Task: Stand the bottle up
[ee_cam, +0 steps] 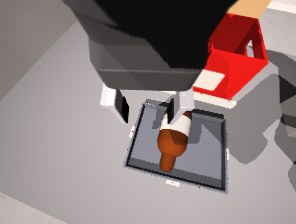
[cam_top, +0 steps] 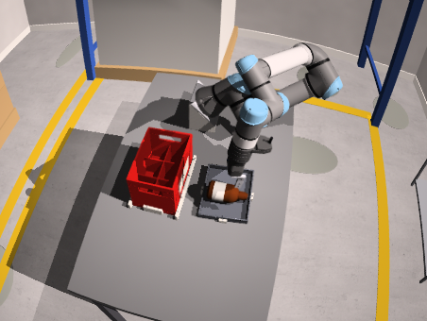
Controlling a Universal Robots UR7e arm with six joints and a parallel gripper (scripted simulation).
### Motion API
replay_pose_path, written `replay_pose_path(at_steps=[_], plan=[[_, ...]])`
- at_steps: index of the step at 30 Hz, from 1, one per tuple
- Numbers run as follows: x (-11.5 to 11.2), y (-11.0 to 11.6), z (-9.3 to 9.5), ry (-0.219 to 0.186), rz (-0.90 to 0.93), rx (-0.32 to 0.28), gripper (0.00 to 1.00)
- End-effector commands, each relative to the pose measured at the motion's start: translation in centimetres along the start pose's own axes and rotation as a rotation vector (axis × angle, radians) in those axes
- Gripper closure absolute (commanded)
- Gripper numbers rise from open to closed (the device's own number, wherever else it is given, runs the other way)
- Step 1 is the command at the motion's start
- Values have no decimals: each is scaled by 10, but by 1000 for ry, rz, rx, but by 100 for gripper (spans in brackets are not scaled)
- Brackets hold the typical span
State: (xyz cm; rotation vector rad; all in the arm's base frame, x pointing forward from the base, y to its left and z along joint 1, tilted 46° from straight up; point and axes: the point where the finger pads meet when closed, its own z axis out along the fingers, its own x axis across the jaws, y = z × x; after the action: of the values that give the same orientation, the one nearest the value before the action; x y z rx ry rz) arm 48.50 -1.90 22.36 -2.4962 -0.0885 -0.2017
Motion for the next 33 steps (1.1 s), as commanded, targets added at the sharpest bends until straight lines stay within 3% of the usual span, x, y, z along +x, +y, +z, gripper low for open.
replay_pose_path(at_steps=[1, 8, 16, 17, 33], plan=[[-26, -17, 7, -9, 130, 76, 0], [-47, -34, 16, -25, 260, 152, 0], [-49, -35, 16, -26, 269, 157, 0], [-49, -35, 16, -26, 269, 157, 100], [-48, -35, 16, -26, 266, 155, 100]])
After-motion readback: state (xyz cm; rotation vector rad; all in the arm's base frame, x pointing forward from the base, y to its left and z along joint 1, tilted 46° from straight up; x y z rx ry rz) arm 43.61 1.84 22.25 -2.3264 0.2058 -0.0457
